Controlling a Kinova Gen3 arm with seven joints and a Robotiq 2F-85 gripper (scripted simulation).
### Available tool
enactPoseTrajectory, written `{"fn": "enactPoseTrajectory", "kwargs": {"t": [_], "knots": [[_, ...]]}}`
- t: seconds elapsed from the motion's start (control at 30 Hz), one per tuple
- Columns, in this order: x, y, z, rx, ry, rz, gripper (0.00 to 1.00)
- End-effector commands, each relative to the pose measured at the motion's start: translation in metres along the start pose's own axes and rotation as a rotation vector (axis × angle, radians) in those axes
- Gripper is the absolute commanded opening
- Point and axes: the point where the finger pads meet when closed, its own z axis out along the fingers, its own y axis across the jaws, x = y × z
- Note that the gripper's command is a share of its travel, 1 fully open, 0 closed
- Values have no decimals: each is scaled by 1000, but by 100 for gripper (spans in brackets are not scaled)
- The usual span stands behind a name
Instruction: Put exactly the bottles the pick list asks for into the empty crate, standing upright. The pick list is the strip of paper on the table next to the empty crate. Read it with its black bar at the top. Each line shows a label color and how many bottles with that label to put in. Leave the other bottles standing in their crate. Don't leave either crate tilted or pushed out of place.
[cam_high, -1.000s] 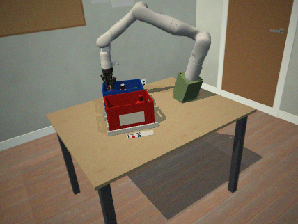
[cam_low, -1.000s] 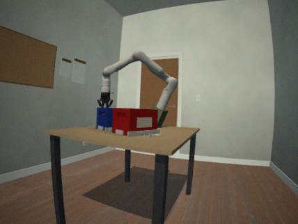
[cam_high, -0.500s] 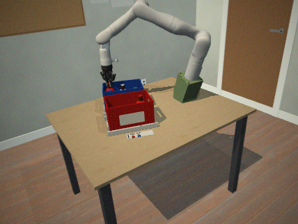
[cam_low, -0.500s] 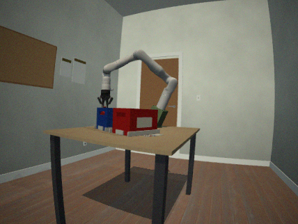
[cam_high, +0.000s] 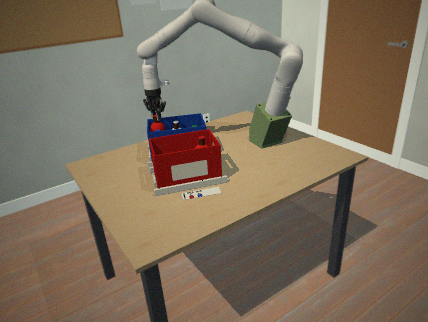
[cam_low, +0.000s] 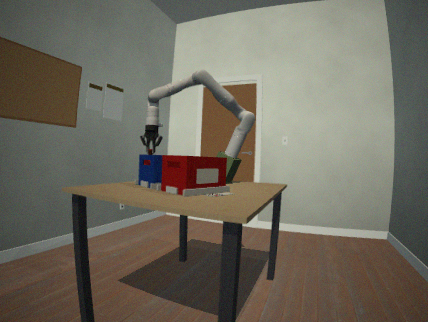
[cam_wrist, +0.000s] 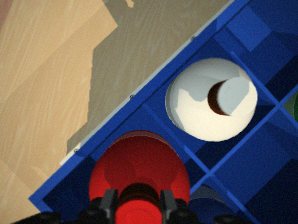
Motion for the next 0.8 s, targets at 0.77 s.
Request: {"fn": "enactPoseTrajectory", "kwargs": {"t": [0.77], "knots": [[0,-1,-41,3,-1,0,10]]}}
